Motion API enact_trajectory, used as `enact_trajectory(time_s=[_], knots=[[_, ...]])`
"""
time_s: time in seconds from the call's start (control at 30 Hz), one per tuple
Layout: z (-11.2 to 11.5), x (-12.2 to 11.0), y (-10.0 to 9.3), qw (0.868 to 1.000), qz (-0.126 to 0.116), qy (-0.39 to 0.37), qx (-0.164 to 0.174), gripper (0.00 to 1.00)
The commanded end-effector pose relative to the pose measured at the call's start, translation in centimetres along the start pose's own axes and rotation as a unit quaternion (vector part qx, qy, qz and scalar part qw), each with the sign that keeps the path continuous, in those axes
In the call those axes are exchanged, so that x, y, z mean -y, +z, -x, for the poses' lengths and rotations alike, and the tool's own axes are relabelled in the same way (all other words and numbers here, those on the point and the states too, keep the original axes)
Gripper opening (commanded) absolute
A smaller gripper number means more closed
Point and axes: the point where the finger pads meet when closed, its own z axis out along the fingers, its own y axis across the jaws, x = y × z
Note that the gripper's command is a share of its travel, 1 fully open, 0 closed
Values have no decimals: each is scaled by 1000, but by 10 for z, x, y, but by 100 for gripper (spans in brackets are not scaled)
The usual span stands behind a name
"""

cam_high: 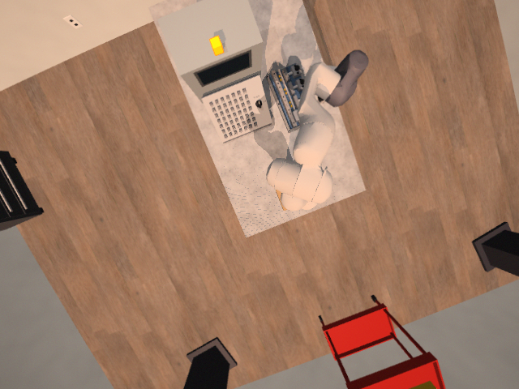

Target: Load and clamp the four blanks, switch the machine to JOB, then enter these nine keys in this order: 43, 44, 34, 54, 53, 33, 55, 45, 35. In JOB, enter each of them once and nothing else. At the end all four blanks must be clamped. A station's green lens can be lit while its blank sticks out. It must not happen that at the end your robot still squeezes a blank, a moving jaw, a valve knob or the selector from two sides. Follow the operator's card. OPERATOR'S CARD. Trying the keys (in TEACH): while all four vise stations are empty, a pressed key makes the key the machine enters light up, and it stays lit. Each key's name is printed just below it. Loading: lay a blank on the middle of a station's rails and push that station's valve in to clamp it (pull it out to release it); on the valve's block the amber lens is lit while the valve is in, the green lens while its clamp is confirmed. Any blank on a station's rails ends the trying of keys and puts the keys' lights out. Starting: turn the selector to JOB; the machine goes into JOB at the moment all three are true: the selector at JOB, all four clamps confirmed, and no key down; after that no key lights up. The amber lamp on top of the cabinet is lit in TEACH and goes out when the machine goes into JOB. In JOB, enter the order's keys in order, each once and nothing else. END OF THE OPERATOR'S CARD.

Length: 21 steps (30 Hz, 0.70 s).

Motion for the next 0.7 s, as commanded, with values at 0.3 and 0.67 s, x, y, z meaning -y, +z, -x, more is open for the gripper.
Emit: enact_trajectory(time_s=[0.3,0.67], knots=[[-1,-2,28,1000,1,-3,0,0],[-1,-2,65,1000,1,-3,0,0]])
